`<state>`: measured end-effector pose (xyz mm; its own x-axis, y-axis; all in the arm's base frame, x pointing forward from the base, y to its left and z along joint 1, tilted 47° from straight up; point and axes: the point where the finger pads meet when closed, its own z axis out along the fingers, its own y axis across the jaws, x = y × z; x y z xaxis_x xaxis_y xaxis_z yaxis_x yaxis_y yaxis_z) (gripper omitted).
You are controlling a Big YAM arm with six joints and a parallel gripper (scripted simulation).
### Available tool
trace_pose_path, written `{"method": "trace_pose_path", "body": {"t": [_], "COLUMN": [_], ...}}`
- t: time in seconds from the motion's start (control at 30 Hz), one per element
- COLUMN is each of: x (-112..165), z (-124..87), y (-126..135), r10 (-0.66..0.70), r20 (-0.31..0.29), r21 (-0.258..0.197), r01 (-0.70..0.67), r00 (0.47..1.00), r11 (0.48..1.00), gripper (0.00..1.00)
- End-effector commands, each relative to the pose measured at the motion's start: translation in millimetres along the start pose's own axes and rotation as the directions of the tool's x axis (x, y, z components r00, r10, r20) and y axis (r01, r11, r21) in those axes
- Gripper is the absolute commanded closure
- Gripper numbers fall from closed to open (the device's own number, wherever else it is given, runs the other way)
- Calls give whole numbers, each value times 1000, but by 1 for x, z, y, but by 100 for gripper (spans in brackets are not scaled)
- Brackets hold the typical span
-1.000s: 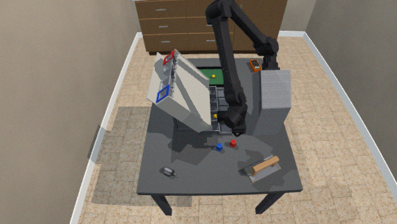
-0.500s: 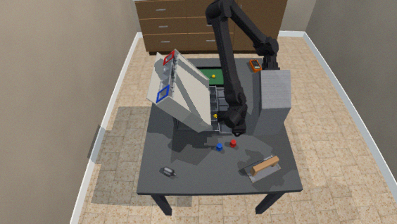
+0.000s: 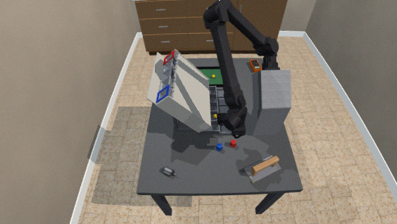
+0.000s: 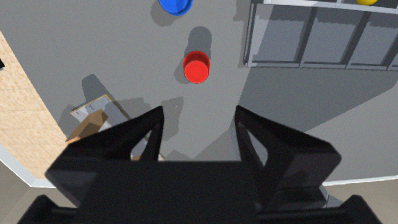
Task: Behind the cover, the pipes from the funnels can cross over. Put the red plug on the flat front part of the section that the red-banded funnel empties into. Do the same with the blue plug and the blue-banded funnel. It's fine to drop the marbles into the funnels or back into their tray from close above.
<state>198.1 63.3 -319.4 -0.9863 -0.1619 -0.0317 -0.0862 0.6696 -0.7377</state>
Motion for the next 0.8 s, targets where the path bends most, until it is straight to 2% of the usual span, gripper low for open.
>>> {"method": "trace_pose_path", "body": {"t": [0.0, 0.1, 0.17, 0.3, 0.43, 0.57, 0.77], "x": [-6, -6, -6, -4, -4, -17, -14], "z": [23, 42, 42, 62, 72, 60, 61], "y": [8, 8, 8, 7, 7, 12, 12], "r10": [4, 3, 3, 1, 1, -2, -5], "r20": [-5, -6, -6, -7, -8, 32, 27], "r21": [-17, -15, -15, -13, -13, -29, -27], "r01": [-4, -3, -3, -1, -1, 3, 6], "r00": [1000, 1000, 1000, 1000, 1000, 1000, 1000], "r11": [1000, 1000, 1000, 1000, 1000, 1000, 1000], "gripper": [37, 37, 37, 37, 37, 37, 37]}}
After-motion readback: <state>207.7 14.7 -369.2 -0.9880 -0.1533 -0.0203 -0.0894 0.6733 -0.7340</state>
